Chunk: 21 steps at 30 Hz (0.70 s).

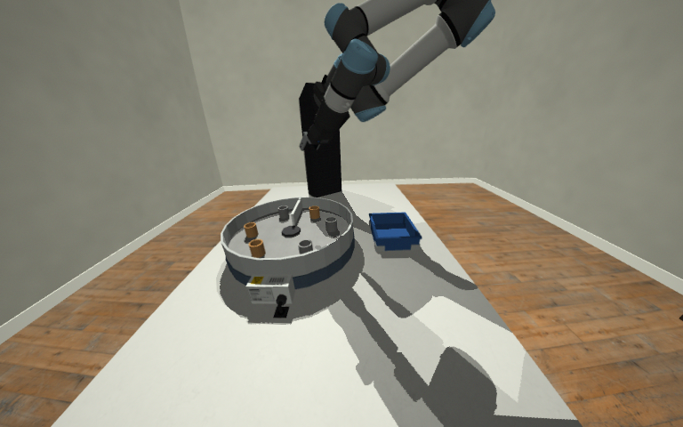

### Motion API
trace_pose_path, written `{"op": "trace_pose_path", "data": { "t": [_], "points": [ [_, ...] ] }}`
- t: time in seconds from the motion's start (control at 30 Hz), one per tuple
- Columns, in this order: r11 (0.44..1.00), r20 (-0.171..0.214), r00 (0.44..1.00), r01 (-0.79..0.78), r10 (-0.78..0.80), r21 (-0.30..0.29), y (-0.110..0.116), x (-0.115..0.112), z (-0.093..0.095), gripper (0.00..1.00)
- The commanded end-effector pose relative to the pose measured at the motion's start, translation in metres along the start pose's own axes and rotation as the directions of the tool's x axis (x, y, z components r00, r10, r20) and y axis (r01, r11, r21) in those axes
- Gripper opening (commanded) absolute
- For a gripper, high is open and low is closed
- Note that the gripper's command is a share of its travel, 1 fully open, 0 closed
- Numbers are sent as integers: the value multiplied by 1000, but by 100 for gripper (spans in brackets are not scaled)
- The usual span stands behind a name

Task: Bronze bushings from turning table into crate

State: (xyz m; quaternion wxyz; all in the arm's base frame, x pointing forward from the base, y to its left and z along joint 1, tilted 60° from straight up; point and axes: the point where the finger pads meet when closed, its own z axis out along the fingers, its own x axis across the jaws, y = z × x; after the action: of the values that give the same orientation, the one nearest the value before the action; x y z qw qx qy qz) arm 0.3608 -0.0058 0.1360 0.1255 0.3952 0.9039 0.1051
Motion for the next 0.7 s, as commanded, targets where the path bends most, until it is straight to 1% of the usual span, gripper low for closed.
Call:
{"op": "trace_pose_path", "data": {
  "t": [0.0,0.53,0.67],
  "points": [
    [1000,1,1000,0,0,0,0,0,0,100],
    [1000,1,1000,0,0,0,0,0,0,100],
    [1000,1,1000,0,0,0,14,1,-41,100]
  ]
}}
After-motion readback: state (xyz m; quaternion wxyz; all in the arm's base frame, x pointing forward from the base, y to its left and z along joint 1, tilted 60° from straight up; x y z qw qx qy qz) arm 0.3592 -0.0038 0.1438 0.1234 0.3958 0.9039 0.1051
